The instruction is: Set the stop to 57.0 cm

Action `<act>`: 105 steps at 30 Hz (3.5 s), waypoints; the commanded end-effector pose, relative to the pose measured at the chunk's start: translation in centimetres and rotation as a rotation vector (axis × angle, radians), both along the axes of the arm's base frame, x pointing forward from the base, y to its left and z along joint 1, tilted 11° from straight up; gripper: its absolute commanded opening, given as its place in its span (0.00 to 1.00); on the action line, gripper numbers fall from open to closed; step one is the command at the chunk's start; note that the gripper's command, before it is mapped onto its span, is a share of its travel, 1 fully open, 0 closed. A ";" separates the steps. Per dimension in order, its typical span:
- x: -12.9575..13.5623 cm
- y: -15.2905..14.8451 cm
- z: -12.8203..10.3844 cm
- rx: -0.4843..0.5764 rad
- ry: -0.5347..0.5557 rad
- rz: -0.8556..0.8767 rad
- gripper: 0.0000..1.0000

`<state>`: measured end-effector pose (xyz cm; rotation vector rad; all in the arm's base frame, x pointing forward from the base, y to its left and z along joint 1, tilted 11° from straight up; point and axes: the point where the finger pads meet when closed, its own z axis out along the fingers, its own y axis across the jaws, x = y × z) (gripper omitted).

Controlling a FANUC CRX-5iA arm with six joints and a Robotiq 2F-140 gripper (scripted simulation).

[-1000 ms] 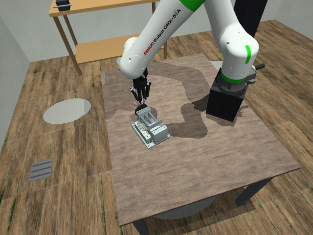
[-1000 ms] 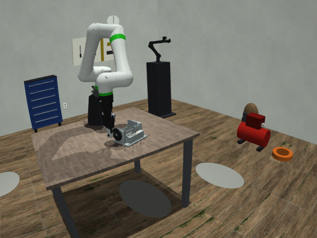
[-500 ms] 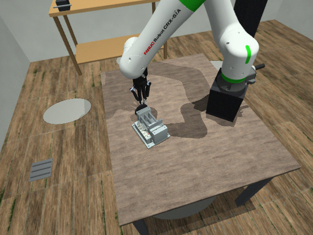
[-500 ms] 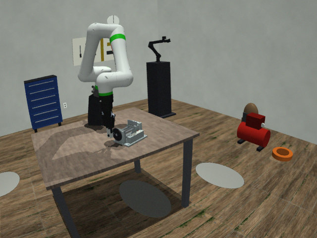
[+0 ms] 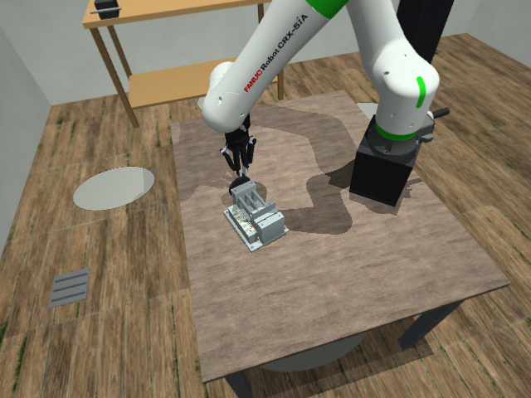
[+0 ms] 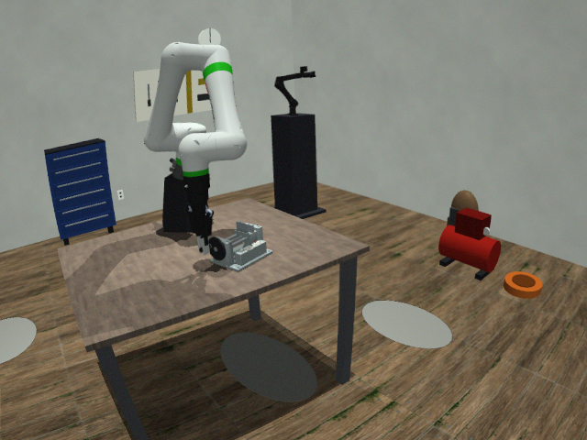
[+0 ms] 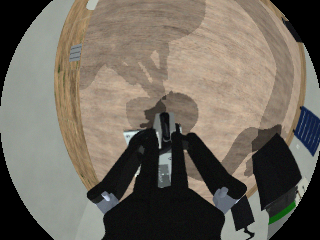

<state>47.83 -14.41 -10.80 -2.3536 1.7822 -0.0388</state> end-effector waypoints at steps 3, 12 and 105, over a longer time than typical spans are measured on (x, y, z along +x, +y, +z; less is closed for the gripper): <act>0.0 0.0 0.2 0.000 0.000 0.000 0.04; 0.1 -0.1 0.6 0.000 0.000 0.000 0.04; 4.8 1.6 -2.5 0.000 0.000 0.000 0.04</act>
